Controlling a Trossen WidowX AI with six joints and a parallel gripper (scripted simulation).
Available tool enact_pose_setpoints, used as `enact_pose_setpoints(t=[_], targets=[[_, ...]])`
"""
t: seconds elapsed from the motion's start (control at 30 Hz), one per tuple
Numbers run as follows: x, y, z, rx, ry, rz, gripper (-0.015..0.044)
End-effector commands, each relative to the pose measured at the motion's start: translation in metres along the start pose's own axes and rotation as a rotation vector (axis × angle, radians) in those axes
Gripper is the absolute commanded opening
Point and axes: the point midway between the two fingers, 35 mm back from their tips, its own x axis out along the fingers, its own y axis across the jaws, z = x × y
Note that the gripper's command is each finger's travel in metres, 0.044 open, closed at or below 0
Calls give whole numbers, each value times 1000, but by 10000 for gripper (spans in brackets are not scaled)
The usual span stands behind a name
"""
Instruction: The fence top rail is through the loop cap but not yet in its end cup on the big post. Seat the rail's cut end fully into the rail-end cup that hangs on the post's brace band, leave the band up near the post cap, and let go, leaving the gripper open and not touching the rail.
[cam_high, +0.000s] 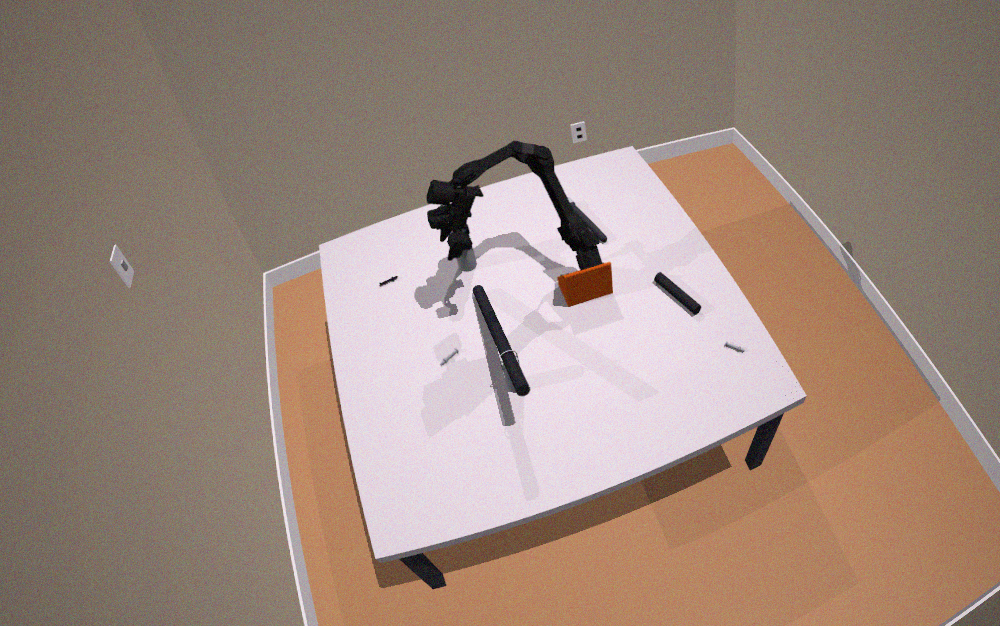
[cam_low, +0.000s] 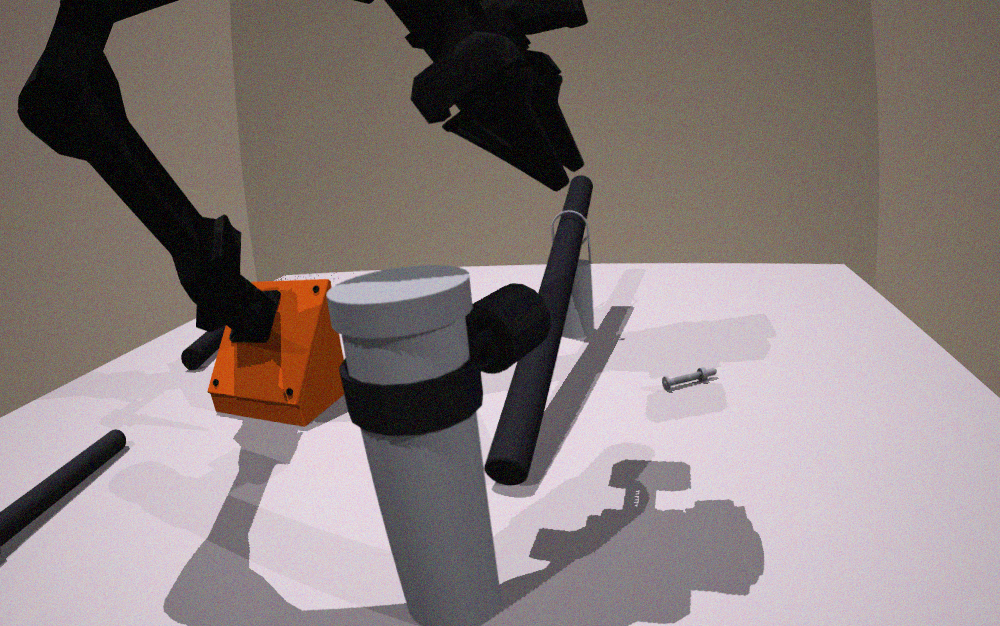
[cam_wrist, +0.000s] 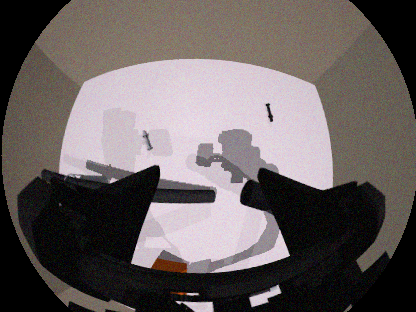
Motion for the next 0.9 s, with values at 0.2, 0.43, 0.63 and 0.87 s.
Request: enact_pose_setpoints(t=[0.2,0.43,0.63,0.87], targets=[[-29,102,-52,53,6,-92,440],[-28,99,-51,19,8,-94,440],[-21,63,-45,-305,26,-112,440],[-12,8,-42,-777,76,-147,440]])
